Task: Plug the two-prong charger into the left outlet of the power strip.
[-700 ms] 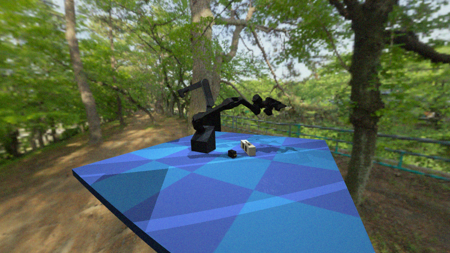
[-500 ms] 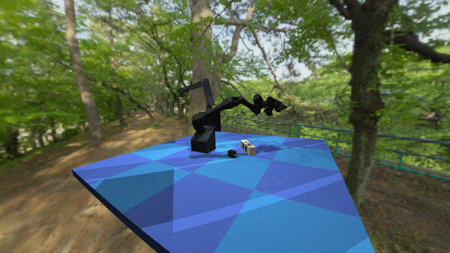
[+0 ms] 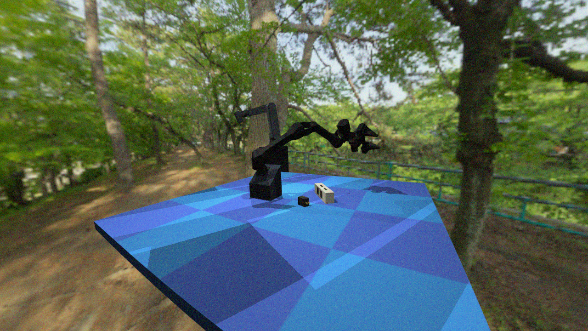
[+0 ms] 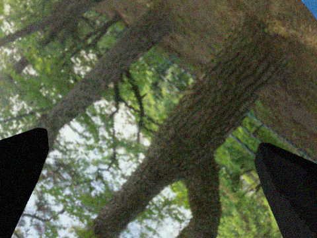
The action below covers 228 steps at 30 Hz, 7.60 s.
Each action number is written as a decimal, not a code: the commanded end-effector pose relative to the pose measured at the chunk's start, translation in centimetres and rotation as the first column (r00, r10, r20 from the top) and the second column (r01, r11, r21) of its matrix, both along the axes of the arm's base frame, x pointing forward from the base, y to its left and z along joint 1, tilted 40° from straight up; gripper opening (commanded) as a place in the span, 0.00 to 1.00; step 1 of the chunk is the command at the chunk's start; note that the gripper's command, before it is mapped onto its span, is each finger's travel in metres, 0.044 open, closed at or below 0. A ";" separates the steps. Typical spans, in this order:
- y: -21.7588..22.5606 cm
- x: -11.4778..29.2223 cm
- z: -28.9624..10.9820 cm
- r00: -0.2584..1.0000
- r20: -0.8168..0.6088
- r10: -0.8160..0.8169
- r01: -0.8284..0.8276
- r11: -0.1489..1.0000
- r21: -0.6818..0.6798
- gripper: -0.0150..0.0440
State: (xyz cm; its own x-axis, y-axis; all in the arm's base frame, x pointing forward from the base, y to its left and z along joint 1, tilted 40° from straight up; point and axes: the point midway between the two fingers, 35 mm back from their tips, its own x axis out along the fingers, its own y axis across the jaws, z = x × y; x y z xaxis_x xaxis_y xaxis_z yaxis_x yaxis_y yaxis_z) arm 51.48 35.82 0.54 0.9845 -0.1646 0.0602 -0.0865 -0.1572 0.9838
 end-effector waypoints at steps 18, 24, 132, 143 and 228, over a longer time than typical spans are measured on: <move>-8.0 2.7 -0.2 0.930 -0.344 -0.133 -0.068 0.854 -0.516 1.00; -10.9 2.5 -0.4 0.878 -0.438 -0.192 -0.141 0.772 -0.620 1.00; -41.3 -21.3 -4.2 -0.115 -0.762 -0.637 -0.979 0.202 -0.020 0.87; -41.3 -21.3 -4.2 -0.115 -0.762 -0.637 -0.979 0.202 -0.020 0.44; -33.4 -27.9 -10.4 0.009 -0.623 -0.783 -0.631 -0.487 0.604 0.25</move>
State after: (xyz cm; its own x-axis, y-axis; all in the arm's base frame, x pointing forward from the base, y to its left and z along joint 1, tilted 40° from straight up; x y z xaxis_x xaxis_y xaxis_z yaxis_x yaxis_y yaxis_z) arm 23.34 2.13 -9.67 0.0646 -0.6685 -0.7409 -0.6572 0.5302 -0.5356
